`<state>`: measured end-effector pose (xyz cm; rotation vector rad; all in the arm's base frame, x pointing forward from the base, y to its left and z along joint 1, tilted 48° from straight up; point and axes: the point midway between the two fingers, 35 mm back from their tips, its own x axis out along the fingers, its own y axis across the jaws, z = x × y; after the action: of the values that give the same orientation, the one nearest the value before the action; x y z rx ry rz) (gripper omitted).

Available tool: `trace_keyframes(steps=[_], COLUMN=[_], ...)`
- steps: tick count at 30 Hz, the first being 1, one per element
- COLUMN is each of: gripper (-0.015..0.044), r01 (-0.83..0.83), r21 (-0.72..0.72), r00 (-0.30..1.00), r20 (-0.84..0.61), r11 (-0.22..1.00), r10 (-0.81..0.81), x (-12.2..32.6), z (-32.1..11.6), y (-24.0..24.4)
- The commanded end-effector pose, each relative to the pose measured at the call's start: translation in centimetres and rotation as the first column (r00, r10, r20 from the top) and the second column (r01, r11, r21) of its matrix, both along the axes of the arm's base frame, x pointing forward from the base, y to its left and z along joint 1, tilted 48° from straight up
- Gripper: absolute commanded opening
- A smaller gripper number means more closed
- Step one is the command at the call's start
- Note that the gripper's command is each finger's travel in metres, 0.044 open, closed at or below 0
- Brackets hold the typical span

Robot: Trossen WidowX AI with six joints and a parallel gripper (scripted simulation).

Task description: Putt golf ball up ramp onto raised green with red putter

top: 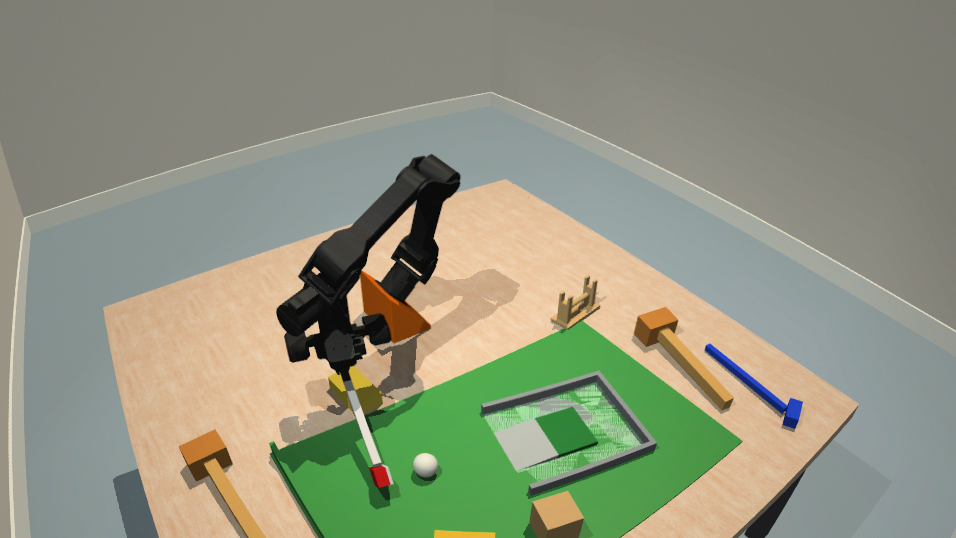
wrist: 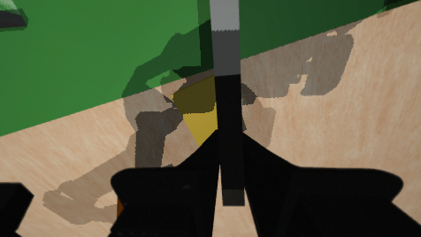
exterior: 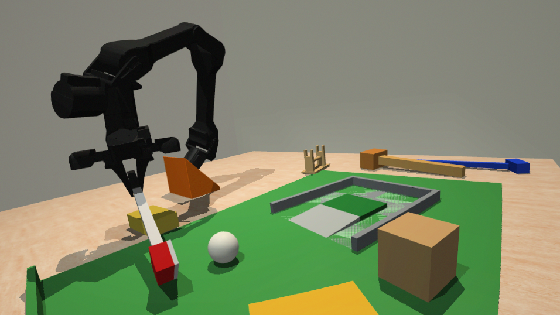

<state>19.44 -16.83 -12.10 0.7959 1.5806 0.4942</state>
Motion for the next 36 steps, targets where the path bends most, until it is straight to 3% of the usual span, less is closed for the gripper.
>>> trace_keyframes(steps=[1, 9, 20, 36], gripper=[0.0000, 0.0000, 0.0000, 0.0000], r01=[0.003, 0.001, 0.003, 0.003], r21=[-0.004, -0.001, 0.006, 0.004], r00=[1.000, 1.000, 1.000, 1.000], r20=[0.002, 0.001, 0.001, 0.000], r11=[1.000, 1.000, 1.000, 1.000], r10=[-0.003, -0.001, -0.003, -0.003], x=[-0.2, -0.1, 2.7, 2.9], z=[-0.6, -0.2, 9.1, 12.7], y=[-0.6, -0.2, 8.8, 5.0])
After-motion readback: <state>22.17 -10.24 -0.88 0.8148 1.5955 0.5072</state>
